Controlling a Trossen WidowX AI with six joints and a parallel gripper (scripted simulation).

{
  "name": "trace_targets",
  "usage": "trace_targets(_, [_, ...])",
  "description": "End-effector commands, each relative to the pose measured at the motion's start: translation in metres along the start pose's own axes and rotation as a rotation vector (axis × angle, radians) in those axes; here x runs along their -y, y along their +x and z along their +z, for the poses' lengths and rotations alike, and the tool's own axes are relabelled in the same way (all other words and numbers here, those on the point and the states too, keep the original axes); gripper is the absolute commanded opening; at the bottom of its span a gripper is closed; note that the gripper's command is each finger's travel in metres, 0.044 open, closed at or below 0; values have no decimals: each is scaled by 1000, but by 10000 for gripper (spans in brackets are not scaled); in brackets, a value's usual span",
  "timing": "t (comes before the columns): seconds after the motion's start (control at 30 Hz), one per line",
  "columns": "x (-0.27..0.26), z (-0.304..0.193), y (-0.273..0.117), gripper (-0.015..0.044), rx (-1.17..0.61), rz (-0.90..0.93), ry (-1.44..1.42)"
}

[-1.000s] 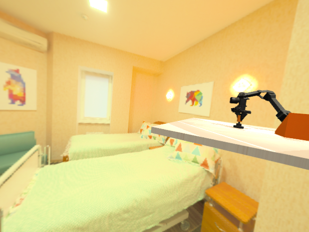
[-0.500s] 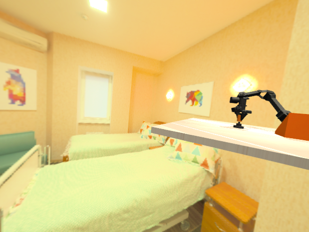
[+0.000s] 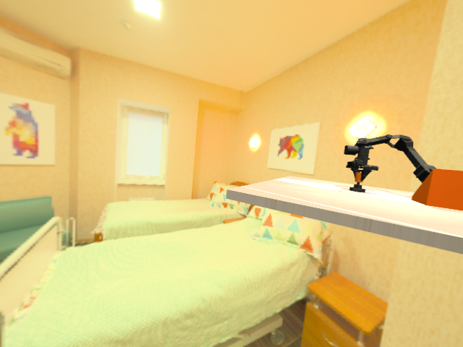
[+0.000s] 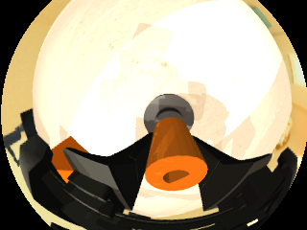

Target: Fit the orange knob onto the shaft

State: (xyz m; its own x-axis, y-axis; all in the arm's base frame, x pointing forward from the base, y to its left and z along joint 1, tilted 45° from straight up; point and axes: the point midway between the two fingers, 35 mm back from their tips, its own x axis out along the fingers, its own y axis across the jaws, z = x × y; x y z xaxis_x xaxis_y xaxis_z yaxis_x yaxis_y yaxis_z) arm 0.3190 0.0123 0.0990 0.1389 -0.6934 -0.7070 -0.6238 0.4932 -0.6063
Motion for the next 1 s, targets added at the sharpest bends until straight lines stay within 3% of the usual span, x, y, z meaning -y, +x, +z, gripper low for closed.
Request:
trace_targets(0.0, [0,1,0,0,2,-2,-5])
trace_targets(0.5, [0,1,-5,0,2,-2,-5])
trace_targets(0.97, [0,0,0,0,1,-3,-215])
